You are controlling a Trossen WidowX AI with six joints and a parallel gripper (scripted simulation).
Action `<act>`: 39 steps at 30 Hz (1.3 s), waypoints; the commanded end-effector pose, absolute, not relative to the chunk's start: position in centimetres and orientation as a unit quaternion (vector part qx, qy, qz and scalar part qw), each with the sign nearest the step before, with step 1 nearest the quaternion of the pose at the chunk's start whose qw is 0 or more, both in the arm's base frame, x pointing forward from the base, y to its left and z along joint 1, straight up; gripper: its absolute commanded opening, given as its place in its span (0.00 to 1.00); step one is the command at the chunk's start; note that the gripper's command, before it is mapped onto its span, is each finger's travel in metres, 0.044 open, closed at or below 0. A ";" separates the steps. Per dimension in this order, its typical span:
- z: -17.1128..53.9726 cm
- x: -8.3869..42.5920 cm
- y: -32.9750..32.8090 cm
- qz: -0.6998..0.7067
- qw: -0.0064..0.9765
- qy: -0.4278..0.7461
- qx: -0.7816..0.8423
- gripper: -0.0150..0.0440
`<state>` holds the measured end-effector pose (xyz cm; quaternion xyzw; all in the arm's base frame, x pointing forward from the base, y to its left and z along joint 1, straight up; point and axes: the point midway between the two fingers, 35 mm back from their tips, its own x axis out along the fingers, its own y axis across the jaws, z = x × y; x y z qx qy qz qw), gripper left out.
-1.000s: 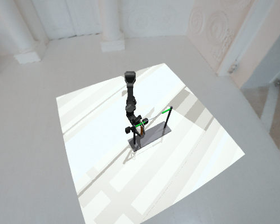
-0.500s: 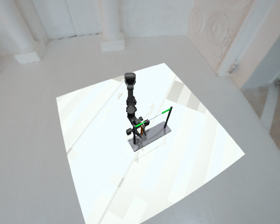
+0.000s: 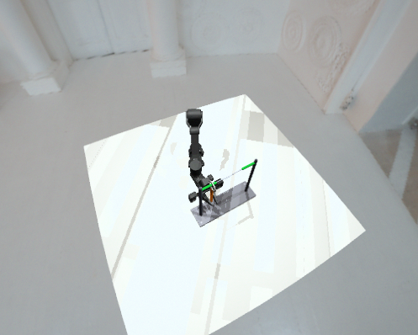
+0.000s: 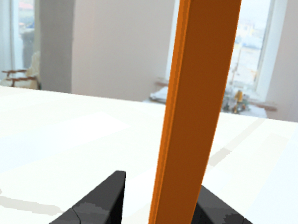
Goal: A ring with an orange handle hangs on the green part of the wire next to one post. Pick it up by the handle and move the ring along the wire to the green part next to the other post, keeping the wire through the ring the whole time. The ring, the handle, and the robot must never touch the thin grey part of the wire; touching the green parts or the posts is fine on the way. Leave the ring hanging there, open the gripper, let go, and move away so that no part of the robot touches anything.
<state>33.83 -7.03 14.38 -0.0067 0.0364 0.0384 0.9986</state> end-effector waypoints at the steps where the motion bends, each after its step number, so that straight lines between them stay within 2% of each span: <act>1: 14.4 33.8 -7.0 0.038 0.999 0.036 -0.007 0.30; 3: 14.4 33.8 -7.0 0.038 0.999 0.036 -0.007 0.28; 9: 14.4 33.8 -7.0 0.038 0.999 0.036 -0.007 0.01; 10: 14.4 33.8 -7.0 0.038 0.999 0.036 -0.007 0.00; 39: 15.9 33.8 -7.1 0.042 0.998 0.036 -0.007 0.00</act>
